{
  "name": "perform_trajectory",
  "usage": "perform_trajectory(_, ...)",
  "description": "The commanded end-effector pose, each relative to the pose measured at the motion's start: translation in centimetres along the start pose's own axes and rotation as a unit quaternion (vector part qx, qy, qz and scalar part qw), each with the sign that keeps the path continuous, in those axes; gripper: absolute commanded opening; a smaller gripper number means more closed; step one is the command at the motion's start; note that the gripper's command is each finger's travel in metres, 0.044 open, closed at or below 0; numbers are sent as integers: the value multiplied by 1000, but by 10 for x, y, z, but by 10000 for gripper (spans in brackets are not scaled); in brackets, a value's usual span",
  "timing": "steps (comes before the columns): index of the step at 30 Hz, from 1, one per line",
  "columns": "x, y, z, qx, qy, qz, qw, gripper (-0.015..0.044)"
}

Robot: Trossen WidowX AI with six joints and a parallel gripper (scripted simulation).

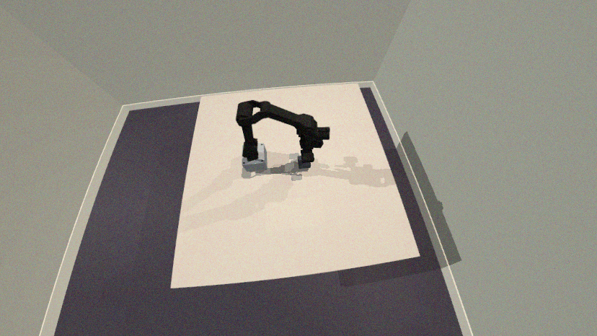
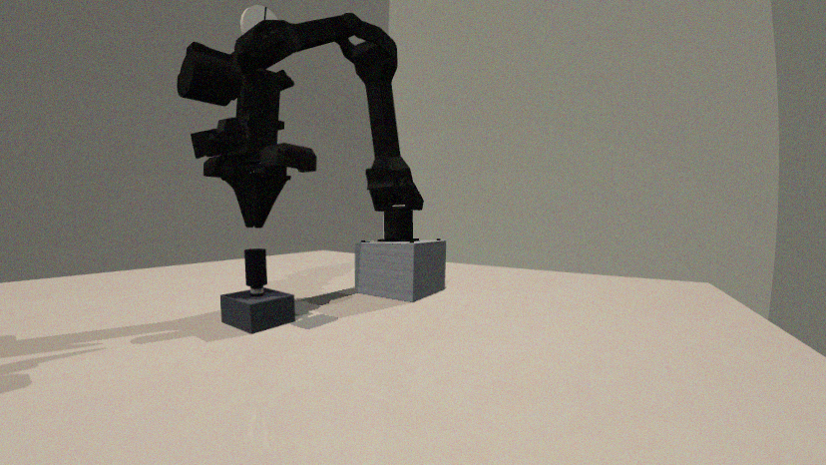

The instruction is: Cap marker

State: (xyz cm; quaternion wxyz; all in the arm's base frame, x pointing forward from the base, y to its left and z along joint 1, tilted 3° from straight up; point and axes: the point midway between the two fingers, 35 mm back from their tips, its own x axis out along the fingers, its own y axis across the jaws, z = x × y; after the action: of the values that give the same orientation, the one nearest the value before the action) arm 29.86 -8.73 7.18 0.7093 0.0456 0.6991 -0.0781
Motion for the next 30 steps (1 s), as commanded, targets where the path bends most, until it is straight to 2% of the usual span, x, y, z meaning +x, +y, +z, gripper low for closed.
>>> perform_trajectory(1, 0, -1, -2, -3, 2, -2, 1000, 0)
perform_trajectory(30, 26, -1, -2, -3, 2, -2, 1000, 0)
